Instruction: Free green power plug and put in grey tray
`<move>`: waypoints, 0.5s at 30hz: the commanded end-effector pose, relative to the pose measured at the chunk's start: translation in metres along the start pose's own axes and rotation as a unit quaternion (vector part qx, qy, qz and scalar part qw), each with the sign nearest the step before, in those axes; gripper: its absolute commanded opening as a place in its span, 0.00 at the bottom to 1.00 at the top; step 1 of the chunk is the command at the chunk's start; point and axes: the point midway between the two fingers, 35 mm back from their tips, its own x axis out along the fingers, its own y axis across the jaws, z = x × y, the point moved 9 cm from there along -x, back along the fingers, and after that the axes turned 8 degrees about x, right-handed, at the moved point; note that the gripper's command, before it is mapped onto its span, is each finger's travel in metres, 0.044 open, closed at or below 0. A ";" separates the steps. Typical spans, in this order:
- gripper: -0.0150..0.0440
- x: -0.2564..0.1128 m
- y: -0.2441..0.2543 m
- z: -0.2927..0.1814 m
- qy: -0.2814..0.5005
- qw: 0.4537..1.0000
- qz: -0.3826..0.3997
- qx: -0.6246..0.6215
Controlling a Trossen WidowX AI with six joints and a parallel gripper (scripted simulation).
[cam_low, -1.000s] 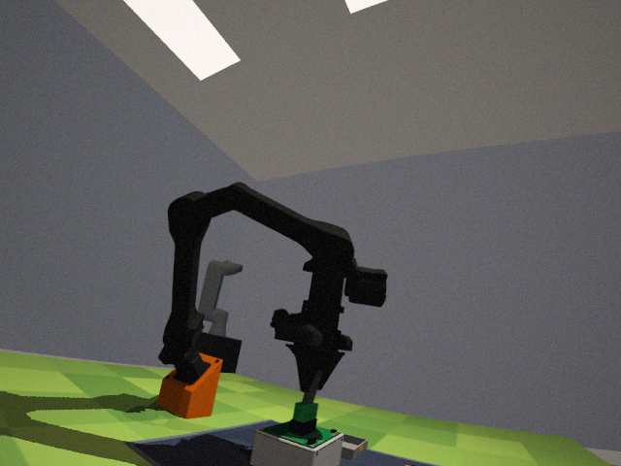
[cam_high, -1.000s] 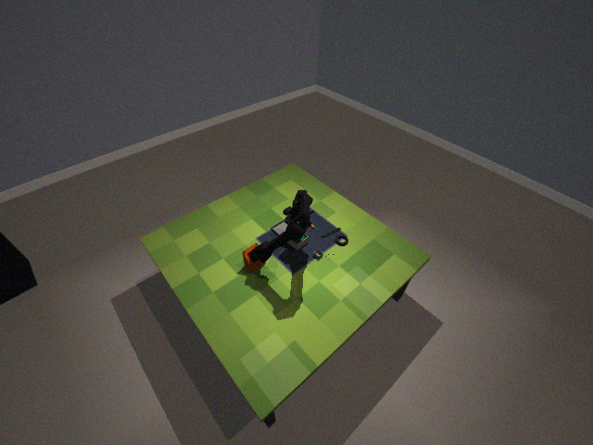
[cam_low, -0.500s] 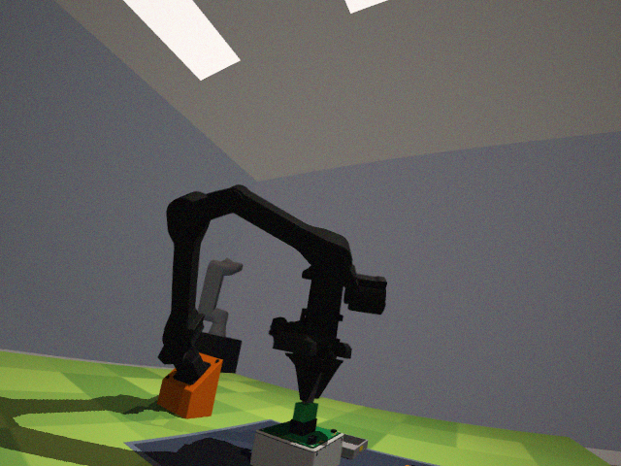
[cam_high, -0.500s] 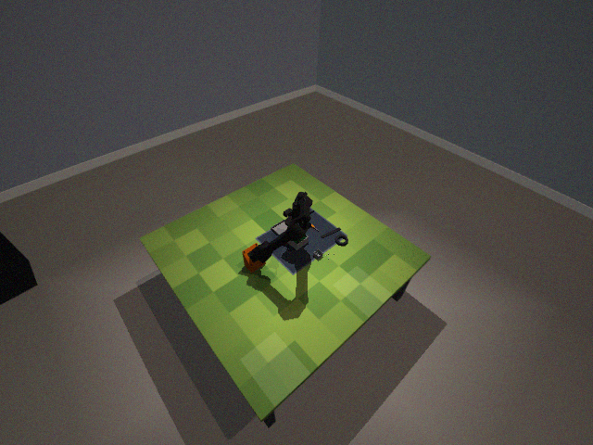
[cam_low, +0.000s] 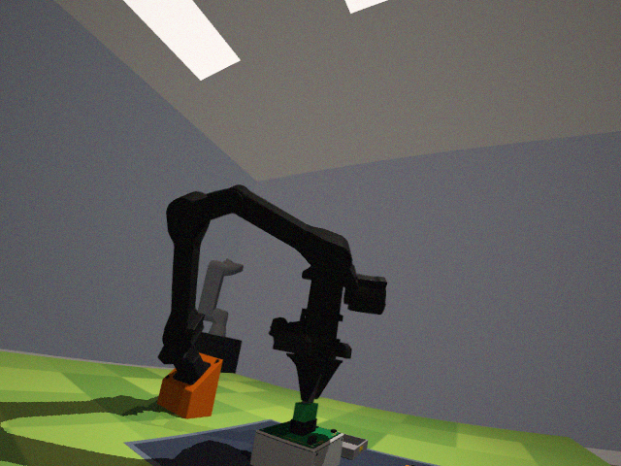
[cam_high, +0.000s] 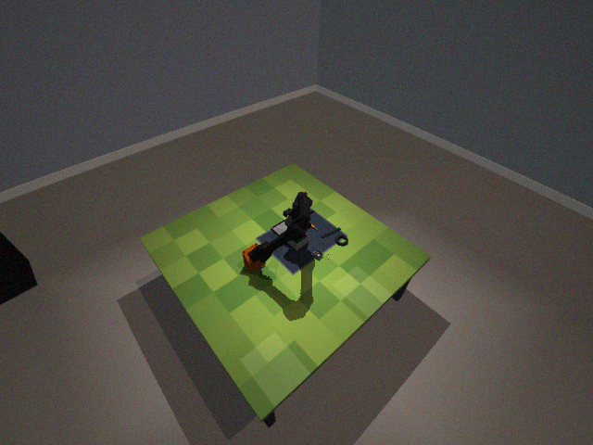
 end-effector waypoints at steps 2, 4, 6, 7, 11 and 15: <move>0.25 -0.002 0.001 0.000 0.002 1.000 0.002 -0.001; 0.25 -0.007 0.001 0.000 0.002 1.000 0.002 -0.001; 0.25 -0.011 -0.001 0.000 0.003 1.000 0.007 -0.001; 0.25 -0.013 -0.003 0.000 0.003 1.000 0.012 -0.001; 0.25 -0.019 -0.013 0.002 0.008 0.999 0.042 -0.001; 0.25 -0.020 -0.011 0.001 0.007 0.999 0.034 -0.001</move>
